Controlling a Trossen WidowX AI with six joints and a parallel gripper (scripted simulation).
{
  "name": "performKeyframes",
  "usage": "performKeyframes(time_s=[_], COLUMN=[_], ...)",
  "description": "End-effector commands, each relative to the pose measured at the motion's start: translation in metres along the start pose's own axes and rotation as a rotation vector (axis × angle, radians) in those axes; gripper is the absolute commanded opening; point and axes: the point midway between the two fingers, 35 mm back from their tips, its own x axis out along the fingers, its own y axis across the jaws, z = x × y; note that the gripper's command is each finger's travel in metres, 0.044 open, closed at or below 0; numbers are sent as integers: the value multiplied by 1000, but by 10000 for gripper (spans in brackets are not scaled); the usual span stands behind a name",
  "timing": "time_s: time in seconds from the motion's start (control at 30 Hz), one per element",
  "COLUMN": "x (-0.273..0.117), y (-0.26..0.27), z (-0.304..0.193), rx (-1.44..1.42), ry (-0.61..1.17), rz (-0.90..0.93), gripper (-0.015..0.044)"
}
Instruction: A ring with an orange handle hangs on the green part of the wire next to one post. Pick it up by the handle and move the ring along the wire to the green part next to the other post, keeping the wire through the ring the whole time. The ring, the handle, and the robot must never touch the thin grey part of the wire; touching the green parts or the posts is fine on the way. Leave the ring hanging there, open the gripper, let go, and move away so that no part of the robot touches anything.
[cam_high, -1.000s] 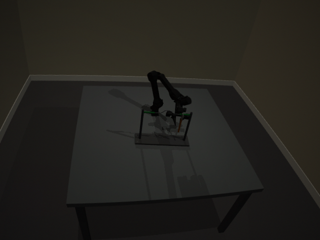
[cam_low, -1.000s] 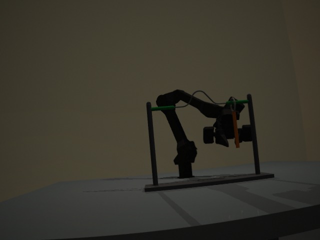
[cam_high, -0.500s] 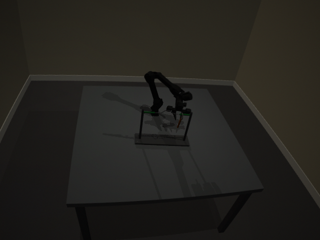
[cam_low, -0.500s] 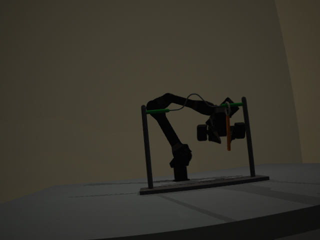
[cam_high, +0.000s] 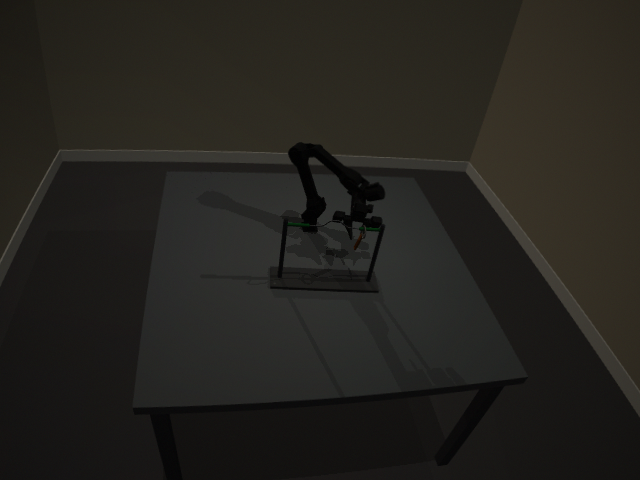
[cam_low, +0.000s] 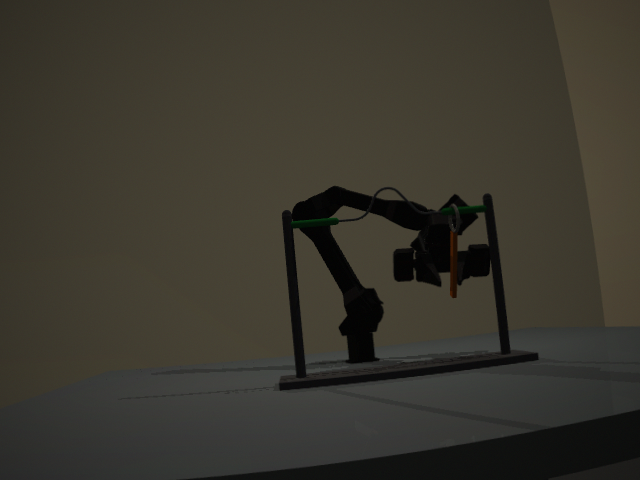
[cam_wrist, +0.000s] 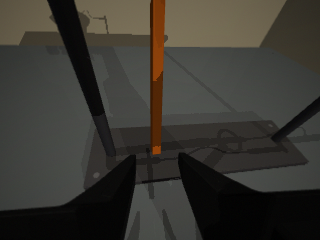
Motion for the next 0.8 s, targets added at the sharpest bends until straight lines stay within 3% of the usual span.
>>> performKeyframes(time_s=[0.0, 0.17, 0.3, 0.77], x=[-6, -48, -50, -50], y=[1, -1, -2, -2], z=[-1, 1, 1, 1], rx=[1, -2, -2, -2], ry=[3, -4, -5, -5], rz=[0, 1, 2, 2], gripper=[212, 344, 440, 440])
